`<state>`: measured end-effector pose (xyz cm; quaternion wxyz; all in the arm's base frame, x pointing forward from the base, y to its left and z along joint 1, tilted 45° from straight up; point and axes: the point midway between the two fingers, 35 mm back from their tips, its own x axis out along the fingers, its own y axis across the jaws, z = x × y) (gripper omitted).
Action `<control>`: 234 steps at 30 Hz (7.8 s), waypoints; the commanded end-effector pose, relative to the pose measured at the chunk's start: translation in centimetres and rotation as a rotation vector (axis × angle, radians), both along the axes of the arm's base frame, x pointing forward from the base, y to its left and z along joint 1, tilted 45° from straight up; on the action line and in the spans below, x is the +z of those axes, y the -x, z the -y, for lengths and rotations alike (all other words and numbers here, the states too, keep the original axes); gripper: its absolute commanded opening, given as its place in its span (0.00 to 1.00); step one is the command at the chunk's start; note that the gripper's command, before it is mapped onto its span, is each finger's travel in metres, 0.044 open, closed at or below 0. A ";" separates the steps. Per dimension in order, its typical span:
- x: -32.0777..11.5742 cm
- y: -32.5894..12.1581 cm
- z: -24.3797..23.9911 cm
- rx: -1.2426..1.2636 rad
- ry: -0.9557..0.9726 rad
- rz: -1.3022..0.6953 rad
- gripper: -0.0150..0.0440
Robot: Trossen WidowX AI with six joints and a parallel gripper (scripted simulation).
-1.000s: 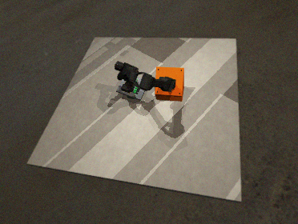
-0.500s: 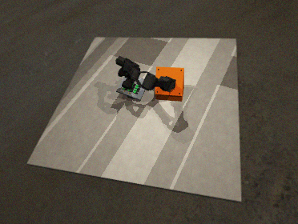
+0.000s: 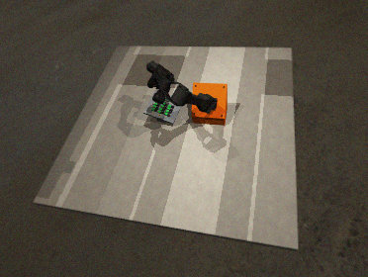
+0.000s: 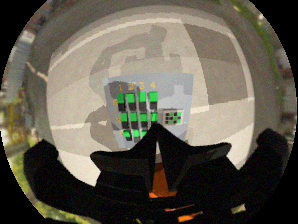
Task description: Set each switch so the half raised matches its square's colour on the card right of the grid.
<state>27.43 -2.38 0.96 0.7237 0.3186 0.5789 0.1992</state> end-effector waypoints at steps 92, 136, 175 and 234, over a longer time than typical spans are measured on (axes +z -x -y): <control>2.3 1.5 -0.1 -0.004 -0.005 -0.003 0.25; 1.1 2.7 -8.3 0.015 -0.015 -0.022 0.25; 0.8 2.6 -8.6 0.015 -0.015 -0.021 0.25; -0.6 4.9 -7.3 -0.022 -0.010 0.014 0.25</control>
